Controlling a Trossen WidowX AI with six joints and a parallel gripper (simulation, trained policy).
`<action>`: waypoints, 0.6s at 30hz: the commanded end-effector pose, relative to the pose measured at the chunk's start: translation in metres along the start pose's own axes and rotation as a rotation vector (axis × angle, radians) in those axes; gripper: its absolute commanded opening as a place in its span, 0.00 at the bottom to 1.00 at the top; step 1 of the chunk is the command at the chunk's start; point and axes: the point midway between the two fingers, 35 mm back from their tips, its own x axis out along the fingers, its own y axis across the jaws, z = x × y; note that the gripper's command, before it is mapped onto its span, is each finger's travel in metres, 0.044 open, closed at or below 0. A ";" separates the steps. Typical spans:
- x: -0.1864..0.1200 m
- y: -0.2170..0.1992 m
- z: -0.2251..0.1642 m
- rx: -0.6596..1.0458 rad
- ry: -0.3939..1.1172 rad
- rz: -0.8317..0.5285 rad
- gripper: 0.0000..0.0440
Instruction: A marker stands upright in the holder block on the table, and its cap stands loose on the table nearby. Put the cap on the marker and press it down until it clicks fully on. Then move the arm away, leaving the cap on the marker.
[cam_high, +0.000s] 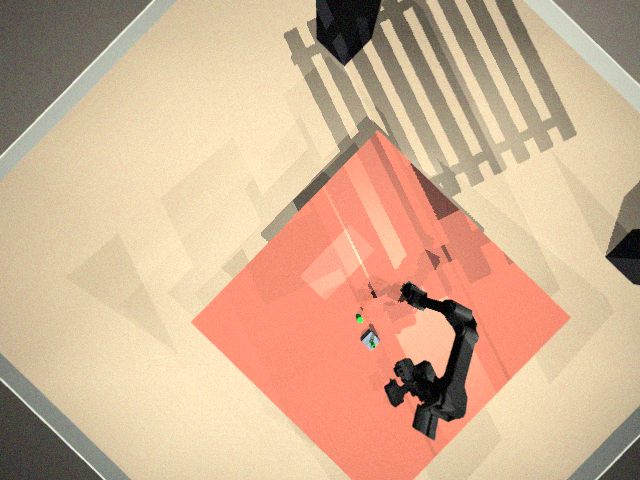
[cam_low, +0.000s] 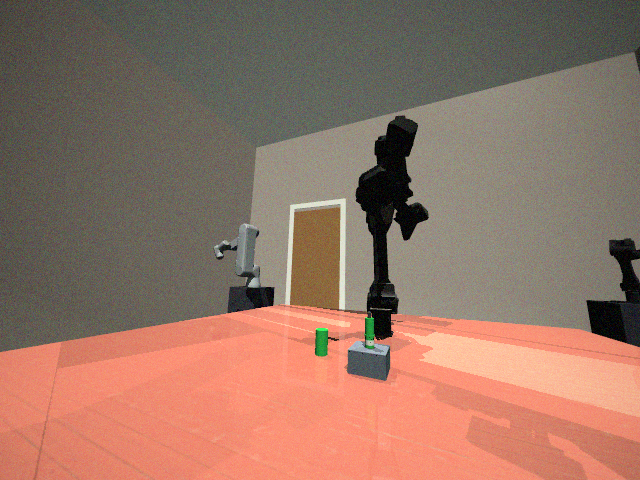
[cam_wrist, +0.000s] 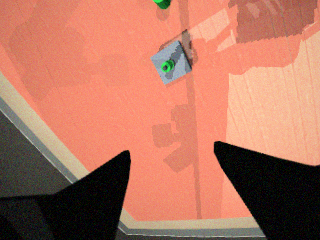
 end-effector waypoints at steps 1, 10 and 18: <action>0.003 0.003 0.004 0.012 -0.007 -0.014 0.75; 0.012 0.014 0.018 0.054 -0.039 -0.046 0.74; 0.019 0.023 0.032 0.090 -0.066 -0.073 0.74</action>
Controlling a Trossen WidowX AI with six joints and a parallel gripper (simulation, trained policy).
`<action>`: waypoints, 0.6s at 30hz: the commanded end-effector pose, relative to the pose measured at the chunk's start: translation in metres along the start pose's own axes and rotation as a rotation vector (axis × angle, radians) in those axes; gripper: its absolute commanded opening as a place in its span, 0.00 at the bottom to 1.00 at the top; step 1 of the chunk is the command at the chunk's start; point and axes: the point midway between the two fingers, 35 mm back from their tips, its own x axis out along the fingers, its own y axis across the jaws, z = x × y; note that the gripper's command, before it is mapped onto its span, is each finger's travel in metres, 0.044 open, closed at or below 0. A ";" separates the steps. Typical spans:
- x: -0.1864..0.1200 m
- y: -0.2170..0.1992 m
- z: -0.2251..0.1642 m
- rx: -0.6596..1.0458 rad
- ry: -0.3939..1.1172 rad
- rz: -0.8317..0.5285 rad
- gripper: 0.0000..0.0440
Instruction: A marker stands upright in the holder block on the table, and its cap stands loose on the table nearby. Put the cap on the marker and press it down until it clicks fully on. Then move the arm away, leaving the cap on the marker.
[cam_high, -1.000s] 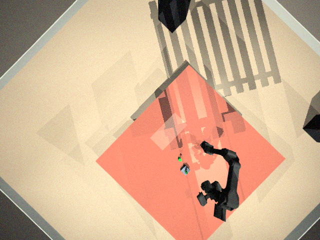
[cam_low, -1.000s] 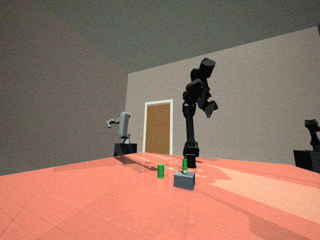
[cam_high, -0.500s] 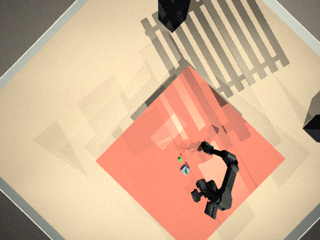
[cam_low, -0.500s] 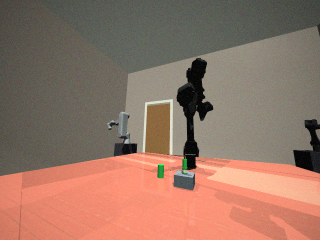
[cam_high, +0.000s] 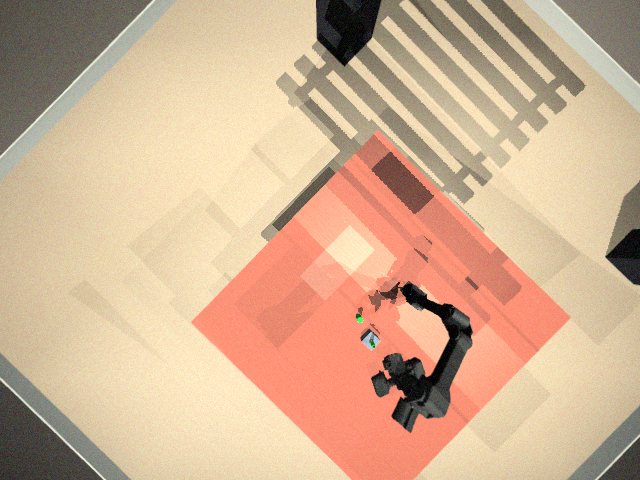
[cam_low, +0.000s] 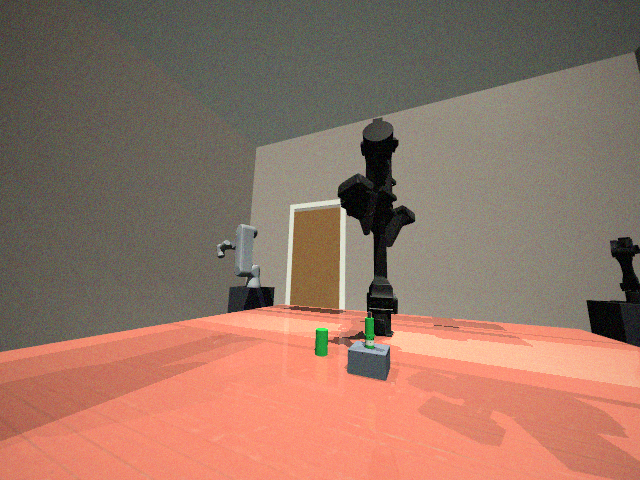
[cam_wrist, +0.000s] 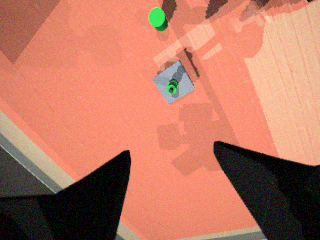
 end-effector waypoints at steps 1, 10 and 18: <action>0.002 0.003 0.004 0.011 -0.005 -0.013 0.74; 0.011 0.014 0.018 0.048 -0.033 -0.041 0.74; 0.018 0.023 0.031 0.079 -0.057 -0.067 0.74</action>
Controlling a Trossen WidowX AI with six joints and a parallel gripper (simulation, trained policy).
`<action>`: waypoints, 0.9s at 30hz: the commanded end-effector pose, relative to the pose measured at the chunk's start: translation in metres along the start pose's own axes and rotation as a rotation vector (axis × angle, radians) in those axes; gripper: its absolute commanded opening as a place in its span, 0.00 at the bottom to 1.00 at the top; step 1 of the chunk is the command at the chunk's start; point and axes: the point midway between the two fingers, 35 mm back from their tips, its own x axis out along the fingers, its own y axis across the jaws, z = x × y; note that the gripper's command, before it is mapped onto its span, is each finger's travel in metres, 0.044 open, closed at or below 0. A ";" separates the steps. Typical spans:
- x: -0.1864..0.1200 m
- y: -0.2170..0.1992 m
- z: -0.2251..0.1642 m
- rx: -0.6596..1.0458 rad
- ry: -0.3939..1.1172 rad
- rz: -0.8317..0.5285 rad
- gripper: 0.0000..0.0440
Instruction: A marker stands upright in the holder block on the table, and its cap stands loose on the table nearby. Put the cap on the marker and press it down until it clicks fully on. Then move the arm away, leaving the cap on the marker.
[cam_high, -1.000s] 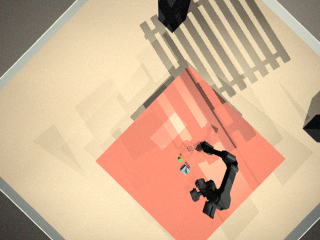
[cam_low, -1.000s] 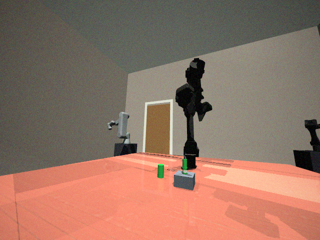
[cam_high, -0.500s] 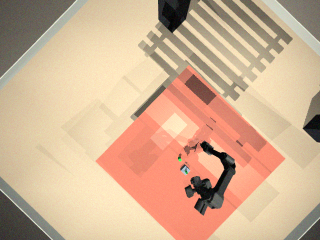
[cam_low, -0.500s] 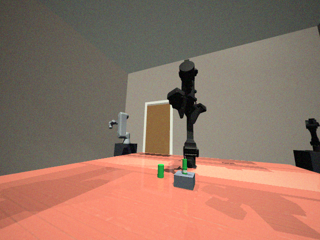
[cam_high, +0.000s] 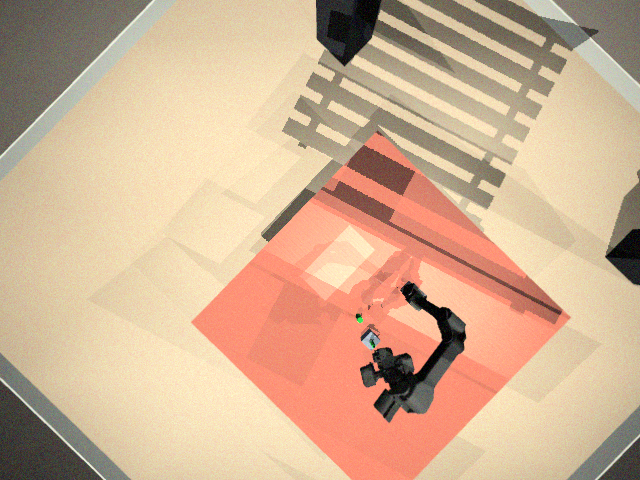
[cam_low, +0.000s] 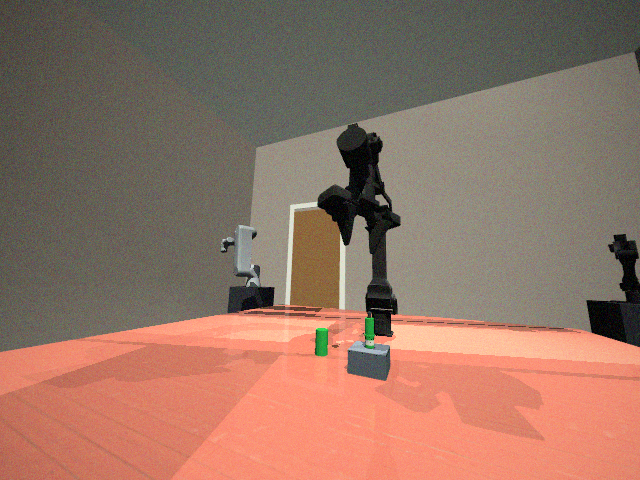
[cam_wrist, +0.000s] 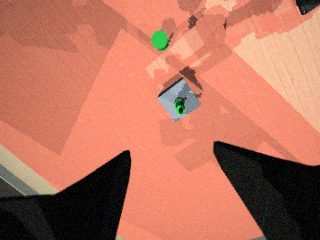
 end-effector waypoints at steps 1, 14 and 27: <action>0.002 0.003 0.004 0.009 -0.004 -0.012 0.74; 0.016 0.016 0.023 0.051 -0.043 -0.060 0.73; 0.033 0.025 0.041 0.084 -0.081 -0.115 0.73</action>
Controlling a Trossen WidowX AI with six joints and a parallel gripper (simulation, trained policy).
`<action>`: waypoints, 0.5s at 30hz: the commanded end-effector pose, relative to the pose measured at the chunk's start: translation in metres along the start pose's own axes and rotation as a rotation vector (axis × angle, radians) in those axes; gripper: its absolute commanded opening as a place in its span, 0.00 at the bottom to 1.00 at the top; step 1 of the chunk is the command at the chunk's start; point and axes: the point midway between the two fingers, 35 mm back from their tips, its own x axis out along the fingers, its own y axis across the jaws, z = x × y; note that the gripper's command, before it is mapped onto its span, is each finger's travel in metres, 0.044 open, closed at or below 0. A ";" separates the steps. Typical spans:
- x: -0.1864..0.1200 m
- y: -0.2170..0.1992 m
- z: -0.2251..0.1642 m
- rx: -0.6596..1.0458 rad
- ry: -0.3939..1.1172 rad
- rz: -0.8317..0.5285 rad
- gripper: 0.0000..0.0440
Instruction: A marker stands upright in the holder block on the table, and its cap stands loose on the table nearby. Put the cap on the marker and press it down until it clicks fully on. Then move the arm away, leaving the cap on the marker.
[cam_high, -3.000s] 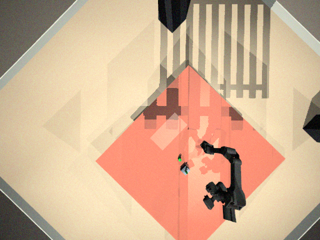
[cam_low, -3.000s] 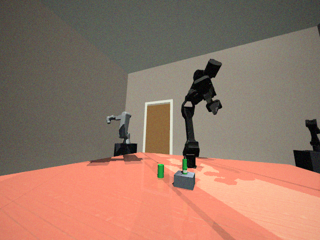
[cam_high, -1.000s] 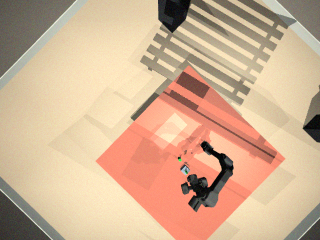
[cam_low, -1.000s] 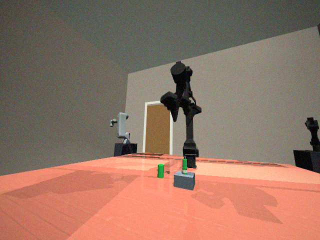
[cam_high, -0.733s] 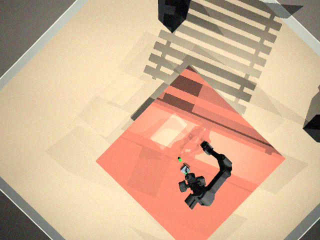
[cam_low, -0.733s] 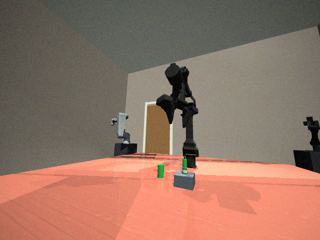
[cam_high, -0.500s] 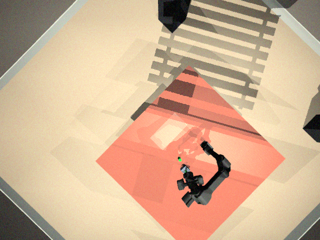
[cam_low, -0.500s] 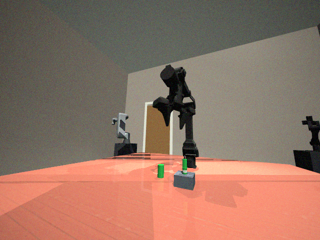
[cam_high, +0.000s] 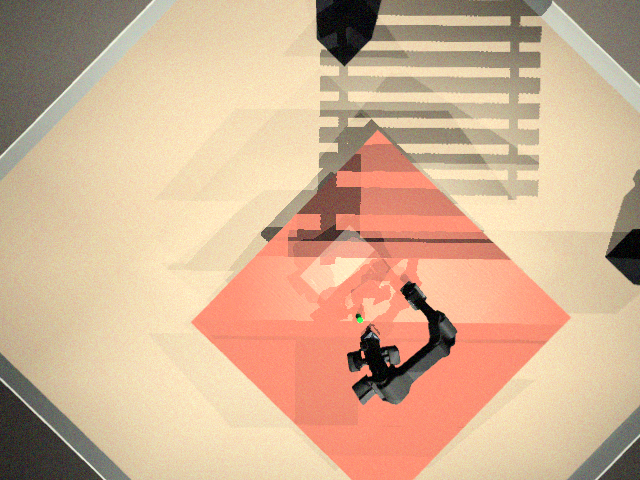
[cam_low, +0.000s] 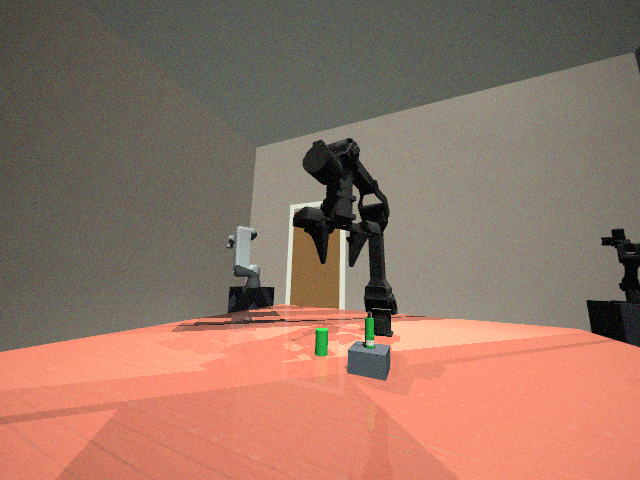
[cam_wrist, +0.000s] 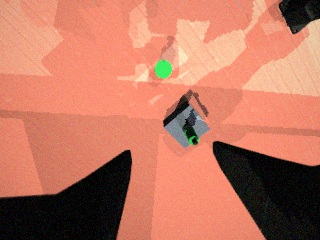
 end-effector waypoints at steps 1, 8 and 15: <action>0.004 0.002 0.003 0.004 -0.004 -0.018 0.73; 0.015 0.006 0.011 0.017 -0.023 -0.051 0.72; 0.025 0.009 0.019 0.028 -0.042 -0.086 0.72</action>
